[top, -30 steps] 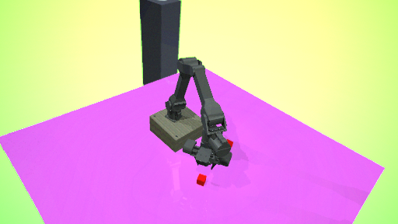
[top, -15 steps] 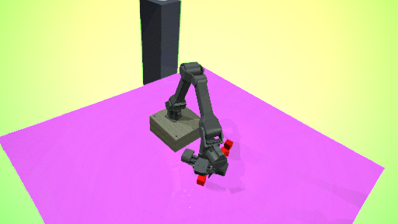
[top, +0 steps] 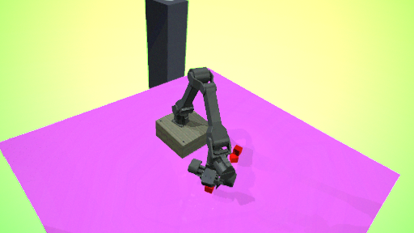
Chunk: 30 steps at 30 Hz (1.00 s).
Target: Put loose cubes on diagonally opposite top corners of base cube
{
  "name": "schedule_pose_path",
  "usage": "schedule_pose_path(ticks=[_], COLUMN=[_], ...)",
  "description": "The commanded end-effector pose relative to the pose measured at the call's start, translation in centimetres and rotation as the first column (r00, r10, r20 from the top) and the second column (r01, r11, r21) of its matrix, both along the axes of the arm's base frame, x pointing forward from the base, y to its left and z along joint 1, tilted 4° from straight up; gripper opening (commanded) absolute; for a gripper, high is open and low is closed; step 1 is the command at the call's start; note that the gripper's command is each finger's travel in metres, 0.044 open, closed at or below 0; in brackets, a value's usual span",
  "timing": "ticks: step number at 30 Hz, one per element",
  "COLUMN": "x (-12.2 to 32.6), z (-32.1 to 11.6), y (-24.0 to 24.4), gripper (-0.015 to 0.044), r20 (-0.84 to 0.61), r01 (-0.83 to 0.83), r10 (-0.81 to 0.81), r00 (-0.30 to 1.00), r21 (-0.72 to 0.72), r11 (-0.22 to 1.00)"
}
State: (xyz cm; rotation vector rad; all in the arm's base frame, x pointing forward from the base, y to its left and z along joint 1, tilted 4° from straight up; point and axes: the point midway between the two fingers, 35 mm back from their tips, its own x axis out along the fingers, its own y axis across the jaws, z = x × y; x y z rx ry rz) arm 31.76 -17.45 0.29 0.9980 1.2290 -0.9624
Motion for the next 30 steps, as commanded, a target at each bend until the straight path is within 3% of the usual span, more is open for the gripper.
schedule_pose_path(ticks=[1, 5, 11, 30], x=[-0.1, 0.0, 0.0, 0.6], z=[-0.8, -1.2, -1.2, 1.6], y=[0.1, 0.1, 0.1, 0.0], gripper=[0.0265, 0.0265, 0.0107, 0.0105], r20=[-0.002, -0.002, -0.002, 0.031], r01=[-0.006, -0.006, -0.006, -0.026], r10=[0.006, 0.006, 0.006, 0.026], r00=[1.0, 1.0, 1.0, 0.999], r21=[0.006, 0.006, 0.006, -0.013], r11=[1.0, 1.0, 1.0, 1.0])
